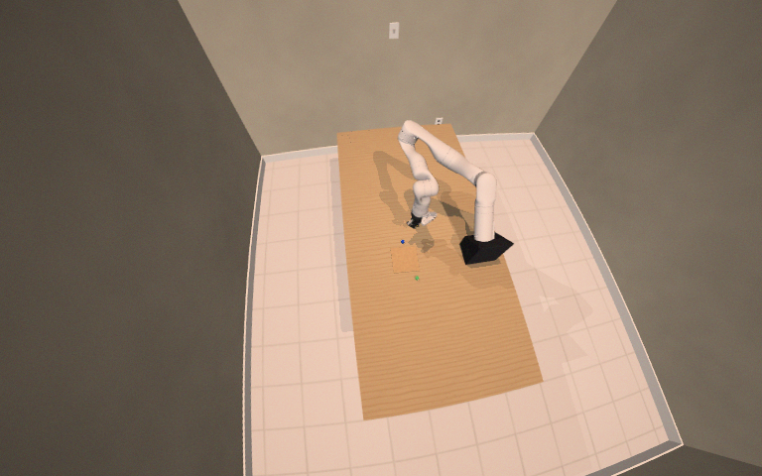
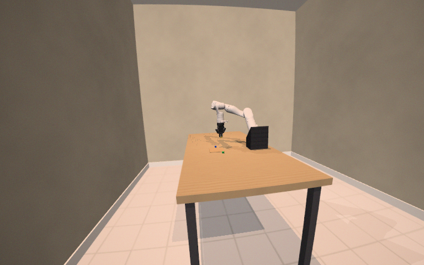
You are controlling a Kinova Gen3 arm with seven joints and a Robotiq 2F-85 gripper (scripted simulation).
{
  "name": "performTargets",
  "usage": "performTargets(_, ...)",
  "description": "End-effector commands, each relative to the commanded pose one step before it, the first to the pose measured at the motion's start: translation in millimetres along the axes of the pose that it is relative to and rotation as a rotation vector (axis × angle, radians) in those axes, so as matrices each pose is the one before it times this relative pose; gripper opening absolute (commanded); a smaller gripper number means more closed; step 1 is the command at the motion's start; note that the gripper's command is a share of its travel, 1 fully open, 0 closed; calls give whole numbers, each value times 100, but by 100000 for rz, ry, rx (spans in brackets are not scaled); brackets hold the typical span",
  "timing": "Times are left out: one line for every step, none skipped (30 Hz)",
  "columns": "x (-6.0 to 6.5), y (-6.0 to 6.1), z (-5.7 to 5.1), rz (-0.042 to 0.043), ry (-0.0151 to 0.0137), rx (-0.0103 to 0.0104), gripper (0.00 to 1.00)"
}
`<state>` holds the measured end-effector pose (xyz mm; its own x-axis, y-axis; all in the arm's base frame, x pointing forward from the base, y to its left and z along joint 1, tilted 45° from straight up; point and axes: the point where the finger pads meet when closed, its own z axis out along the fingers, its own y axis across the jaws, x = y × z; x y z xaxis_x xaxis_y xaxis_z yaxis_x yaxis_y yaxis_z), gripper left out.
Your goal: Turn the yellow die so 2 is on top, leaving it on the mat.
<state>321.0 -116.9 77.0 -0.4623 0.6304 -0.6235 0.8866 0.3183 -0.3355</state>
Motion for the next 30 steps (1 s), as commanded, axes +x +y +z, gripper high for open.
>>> performTargets(124, 88, -99, 11416, 123, -119, 11)
performTargets(-2, 10, 19, 3720, 1, 0, 11)
performTargets(-2, 10, 19, 3711, 1, 0, 11)
performTargets(-1, 10, 18, 3692, 2, -1, 11)
performTargets(-1, 10, 18, 3664, 2, -1, 11)
performTargets(-1, 10, 18, 3626, 2, -2, 11)
performTargets(-1, 11, 18, 3579, 3, -2, 11)
performTargets(-1, 11, 17, 3522, 3, -3, 11)
performTargets(-1, 11, 17, 3457, 4, -3, 11)
performTargets(-1, 11, 16, 3382, 4, -3, 11)
performTargets(0, 10, 16, 3299, 5, -4, 11)
performTargets(0, 10, 15, 3209, 5, -4, 11)
performTargets(0, 0, 0, 0, 0, 0, 11)
performTargets(0, 0, 0, 0, 0, 0, 11)
performTargets(0, 10, 15, 3110, 5, -4, 11)
performTargets(0, 10, 14, 3004, 6, -4, 11)
performTargets(0, 10, 14, 2891, 6, -4, 11)
performTargets(0, 10, 13, 2772, 6, -4, 11)
performTargets(1, 9, 12, 2647, 6, -4, 11)
performTargets(1, 9, 12, 2517, 7, -4, 11)
performTargets(1, 8, 11, 2382, 7, -4, 11)
performTargets(1, 8, 10, 2243, 6, -3, 11)
performTargets(1, 8, 10, 2101, 6, -3, 11)
performTargets(1, 7, 9, 1957, 6, -3, 11)
performTargets(1, 7, 8, 1811, 6, -3, 11)
performTargets(1, 6, 8, 1663, 6, -3, 11)
performTargets(1, 6, 7, 1516, 5, -2, 11)
performTargets(1, 5, 6, 1370, 5, -2, 11)
performTargets(1, 5, 6, 1225, 5, -2, 11)
performTargets(0, 0, 0, 0, 0, 0, 11)
